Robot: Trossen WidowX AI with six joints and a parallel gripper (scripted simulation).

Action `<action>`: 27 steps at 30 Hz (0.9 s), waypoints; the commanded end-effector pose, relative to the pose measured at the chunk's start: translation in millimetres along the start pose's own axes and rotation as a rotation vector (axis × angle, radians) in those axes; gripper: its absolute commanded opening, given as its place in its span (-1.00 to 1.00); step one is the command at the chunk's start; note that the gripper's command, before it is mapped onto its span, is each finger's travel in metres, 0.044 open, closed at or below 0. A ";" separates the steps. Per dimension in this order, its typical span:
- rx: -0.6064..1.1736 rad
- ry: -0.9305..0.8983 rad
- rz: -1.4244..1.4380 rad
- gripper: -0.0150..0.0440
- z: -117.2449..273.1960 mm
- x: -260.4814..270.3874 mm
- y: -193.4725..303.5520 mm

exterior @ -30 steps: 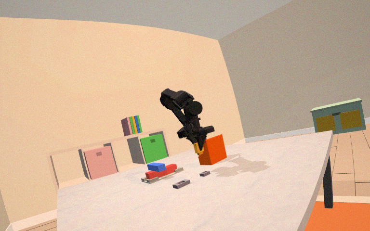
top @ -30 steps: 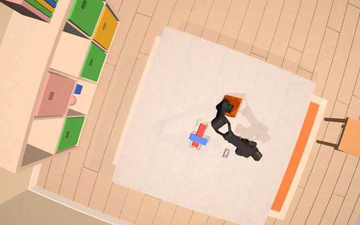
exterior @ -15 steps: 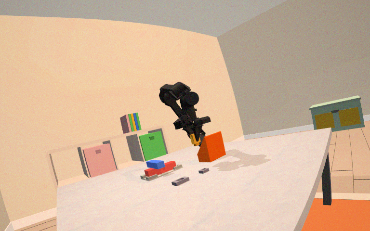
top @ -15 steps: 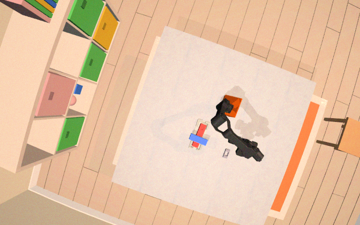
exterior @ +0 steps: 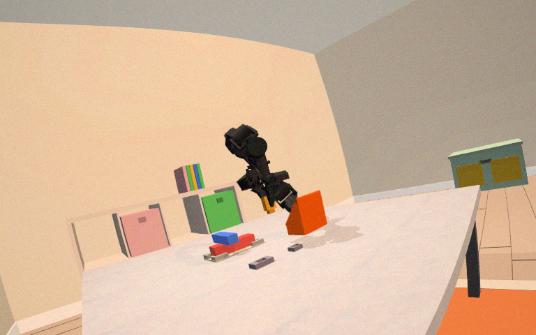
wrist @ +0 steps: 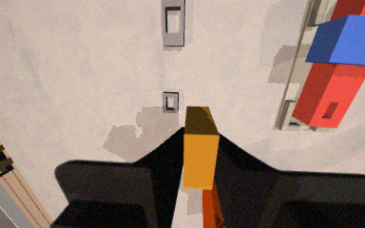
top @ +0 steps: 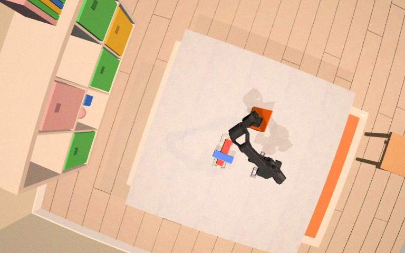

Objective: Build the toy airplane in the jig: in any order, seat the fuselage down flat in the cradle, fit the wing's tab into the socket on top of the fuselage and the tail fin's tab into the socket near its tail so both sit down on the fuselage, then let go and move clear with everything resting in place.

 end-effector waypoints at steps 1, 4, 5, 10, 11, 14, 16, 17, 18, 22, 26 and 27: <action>-0.002 0.000 0.005 -0.49 -1.4 -14.5 -6.0; -0.002 -0.003 0.005 -0.49 -2.2 -23.8 -10.3; -0.002 -0.004 0.004 -0.49 -2.5 -27.0 -11.6; -0.003 -0.007 0.003 -0.49 -4.4 -42.7 -17.8; -0.003 -0.008 0.003 -0.49 -4.9 -45.8 -18.9; -0.004 -0.009 0.001 -0.49 -6.3 -55.3 -22.0; -0.005 -0.010 0.000 -0.49 -7.3 -61.6 -23.8; -0.005 -0.010 0.000 -0.49 -7.9 -64.7 -24.7; -0.005 -0.010 -0.001 -0.49 -8.4 -67.9 -25.5; -0.006 -0.010 -0.003 -0.49 -10.9 -80.7 -28.4; -0.008 -0.009 -0.005 -0.49 -13.5 -93.4 -30.7; -0.008 -0.009 -0.006 -0.49 -14.2 -96.6 -31.2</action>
Point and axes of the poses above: the point midway between the two fingers, 35 mm back from their tips, its own z axis back along the fingers, its own x axis across the jaws, y = z × x, the point moved 10 cm from there along z, back along the fingers, and after that the axes turned 9 degrees about -z, right-handed, at the moved point
